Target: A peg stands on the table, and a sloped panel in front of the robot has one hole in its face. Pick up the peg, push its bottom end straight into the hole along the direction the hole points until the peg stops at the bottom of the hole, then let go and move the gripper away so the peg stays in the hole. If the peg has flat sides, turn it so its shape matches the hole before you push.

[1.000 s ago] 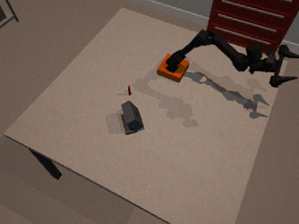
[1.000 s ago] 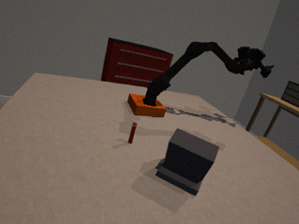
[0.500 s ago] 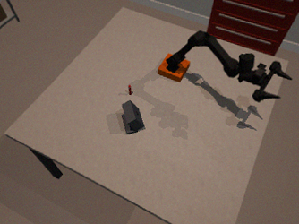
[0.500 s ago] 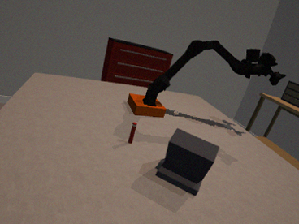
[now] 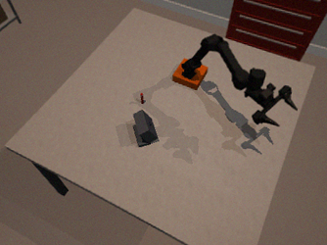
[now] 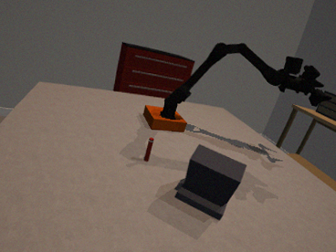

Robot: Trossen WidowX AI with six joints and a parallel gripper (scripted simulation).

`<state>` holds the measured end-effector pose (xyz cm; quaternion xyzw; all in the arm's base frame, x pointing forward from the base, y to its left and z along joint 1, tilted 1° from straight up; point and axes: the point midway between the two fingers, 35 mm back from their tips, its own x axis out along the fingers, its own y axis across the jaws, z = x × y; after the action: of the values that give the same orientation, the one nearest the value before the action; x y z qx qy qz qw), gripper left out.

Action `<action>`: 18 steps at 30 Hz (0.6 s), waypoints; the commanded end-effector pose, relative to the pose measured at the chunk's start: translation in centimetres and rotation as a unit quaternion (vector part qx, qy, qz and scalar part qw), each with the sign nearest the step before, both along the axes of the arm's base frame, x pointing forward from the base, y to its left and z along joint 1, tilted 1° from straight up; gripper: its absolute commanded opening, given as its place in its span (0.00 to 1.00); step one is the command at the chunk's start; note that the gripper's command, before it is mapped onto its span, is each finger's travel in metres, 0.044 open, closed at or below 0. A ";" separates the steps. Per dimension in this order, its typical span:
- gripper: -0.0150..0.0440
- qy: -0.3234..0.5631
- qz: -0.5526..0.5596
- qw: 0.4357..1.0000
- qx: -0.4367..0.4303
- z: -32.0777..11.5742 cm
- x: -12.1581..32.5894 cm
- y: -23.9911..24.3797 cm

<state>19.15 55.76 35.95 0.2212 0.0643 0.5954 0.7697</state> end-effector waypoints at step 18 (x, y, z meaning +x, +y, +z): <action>1.00 0.007 -0.139 0.983 -0.120 -5.3 12.8 -7.4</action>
<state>30.65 49.43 31.47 0.1545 0.1023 0.4856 0.8543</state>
